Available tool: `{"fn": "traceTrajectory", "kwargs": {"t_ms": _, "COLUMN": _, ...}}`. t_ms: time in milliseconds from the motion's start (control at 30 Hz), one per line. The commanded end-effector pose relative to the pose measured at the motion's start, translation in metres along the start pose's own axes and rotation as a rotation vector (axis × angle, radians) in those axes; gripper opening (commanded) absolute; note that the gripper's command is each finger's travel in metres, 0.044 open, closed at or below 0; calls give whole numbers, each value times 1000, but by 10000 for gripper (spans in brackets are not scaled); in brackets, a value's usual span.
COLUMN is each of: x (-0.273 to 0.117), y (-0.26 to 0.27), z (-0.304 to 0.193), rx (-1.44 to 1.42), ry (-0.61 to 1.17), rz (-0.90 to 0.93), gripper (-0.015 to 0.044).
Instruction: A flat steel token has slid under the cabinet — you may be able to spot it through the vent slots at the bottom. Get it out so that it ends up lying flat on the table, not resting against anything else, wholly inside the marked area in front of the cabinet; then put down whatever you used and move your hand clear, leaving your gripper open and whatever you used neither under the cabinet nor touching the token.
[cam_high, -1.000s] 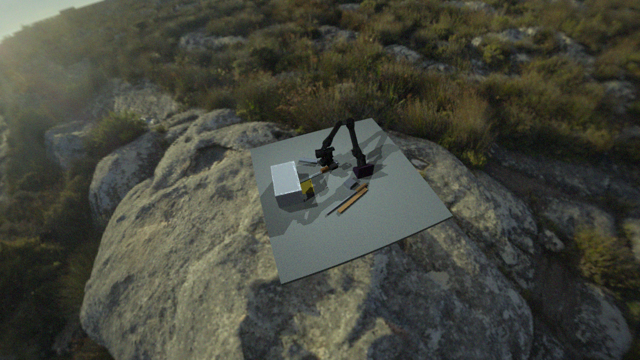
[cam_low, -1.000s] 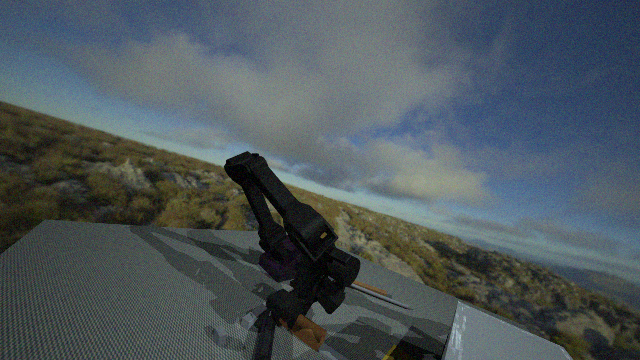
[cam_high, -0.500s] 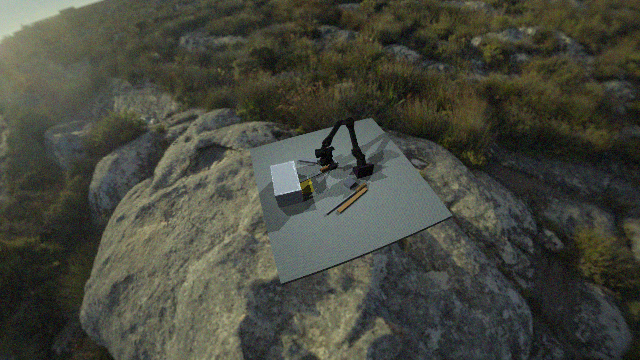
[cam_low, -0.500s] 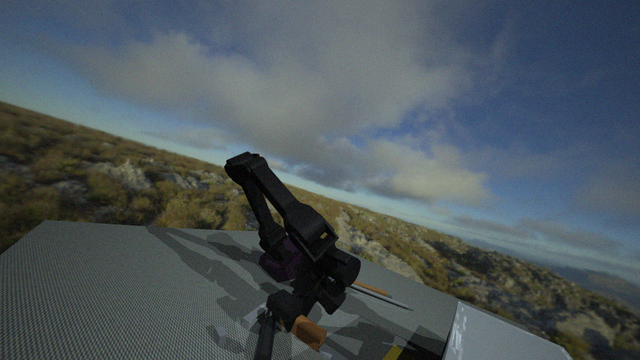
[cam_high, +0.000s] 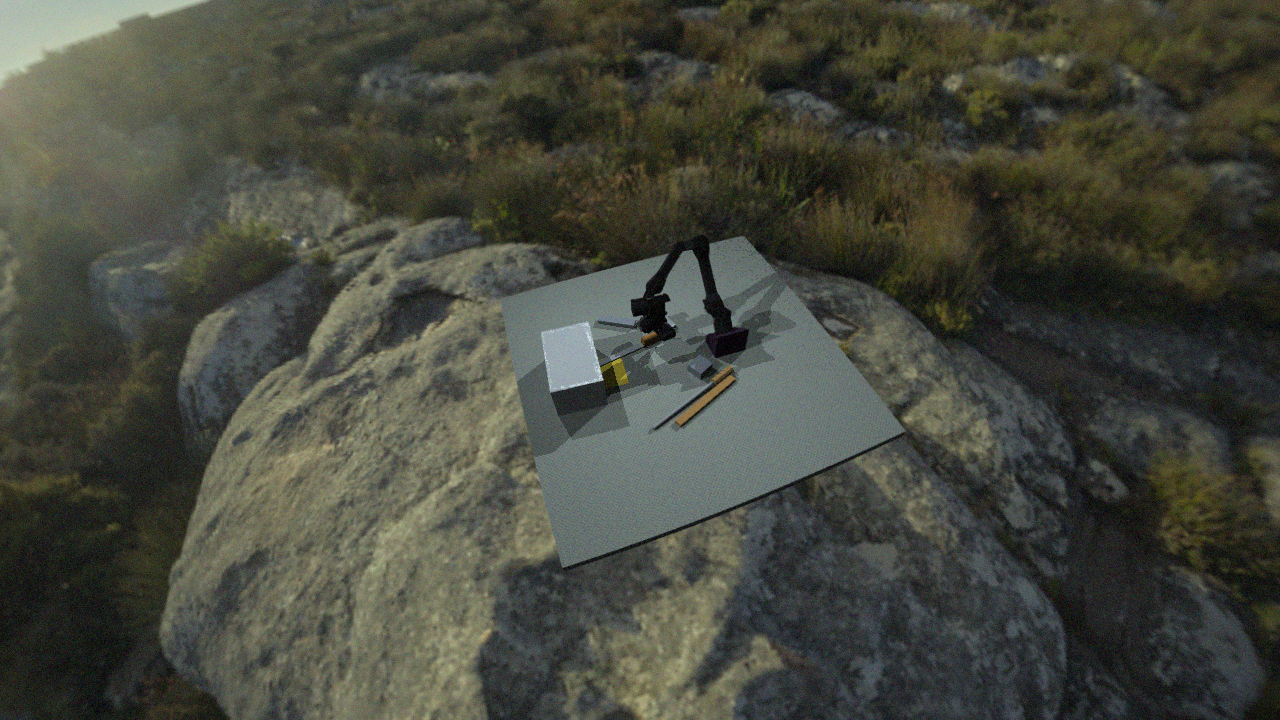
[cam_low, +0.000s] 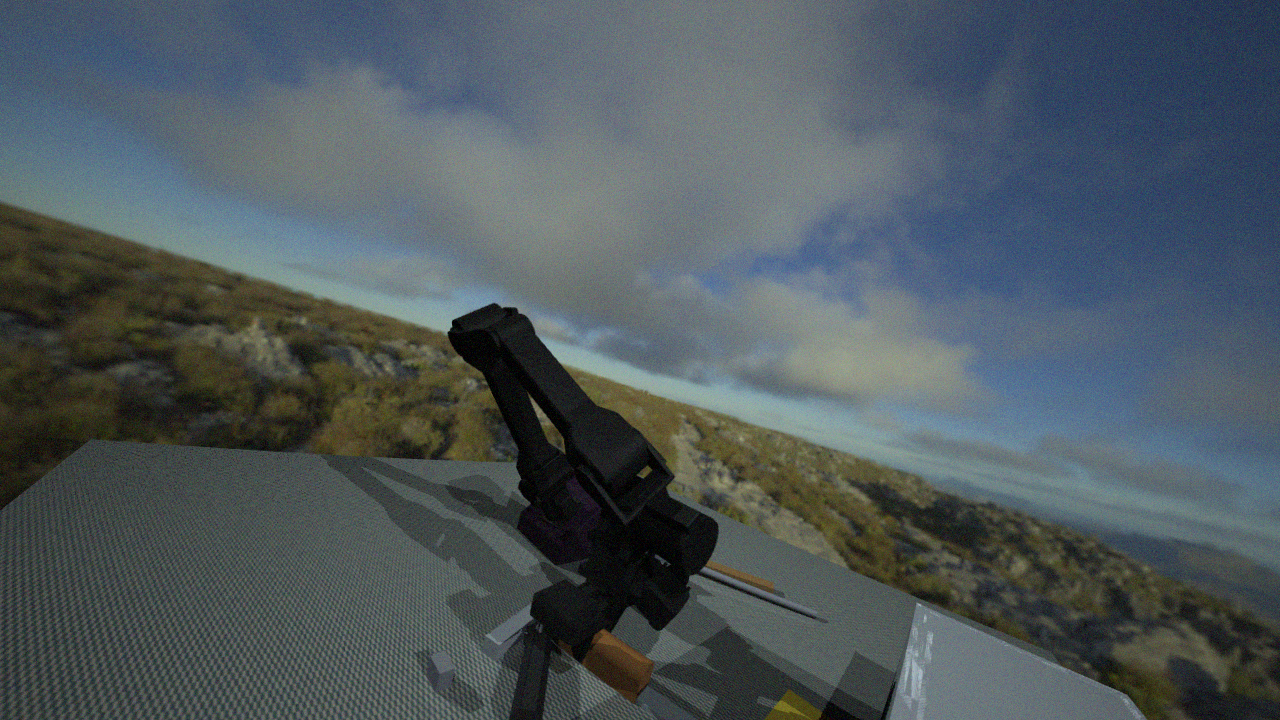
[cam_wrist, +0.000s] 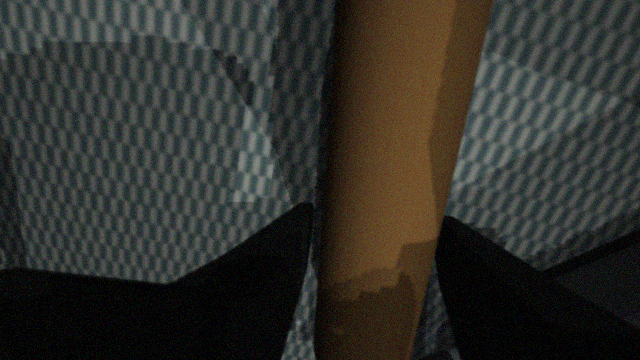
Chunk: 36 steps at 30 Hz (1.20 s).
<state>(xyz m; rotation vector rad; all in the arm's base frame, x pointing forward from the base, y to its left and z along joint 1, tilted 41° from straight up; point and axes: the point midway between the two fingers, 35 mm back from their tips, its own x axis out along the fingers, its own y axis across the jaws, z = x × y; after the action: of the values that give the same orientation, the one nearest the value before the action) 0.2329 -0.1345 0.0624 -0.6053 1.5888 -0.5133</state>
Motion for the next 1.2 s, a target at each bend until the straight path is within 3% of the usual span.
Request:
{"fn": "traceTrajectory", "kwargs": {"t_ms": 0, "x": 0, "y": 0, "z": 0, "rx": 1, "ry": 0, "rz": 0, "gripper": 125}}
{"fn": "traceTrajectory", "kwargs": {"t_ms": 200, "x": 0, "y": 0, "z": 0, "rx": 1, "ry": 0, "rz": 0, "gripper": 85}}
{"fn": "traceTrajectory", "kwargs": {"t_ms": 333, "x": 0, "y": 0, "z": 0, "rx": 1, "ry": 0, "rz": 0, "gripper": 0}}
{"fn": "traceTrajectory", "kwargs": {"t_ms": 1167, "x": -2, "y": -1, "z": -3, "rx": -1, "ry": 4, "rz": 0, "gripper": 0}}
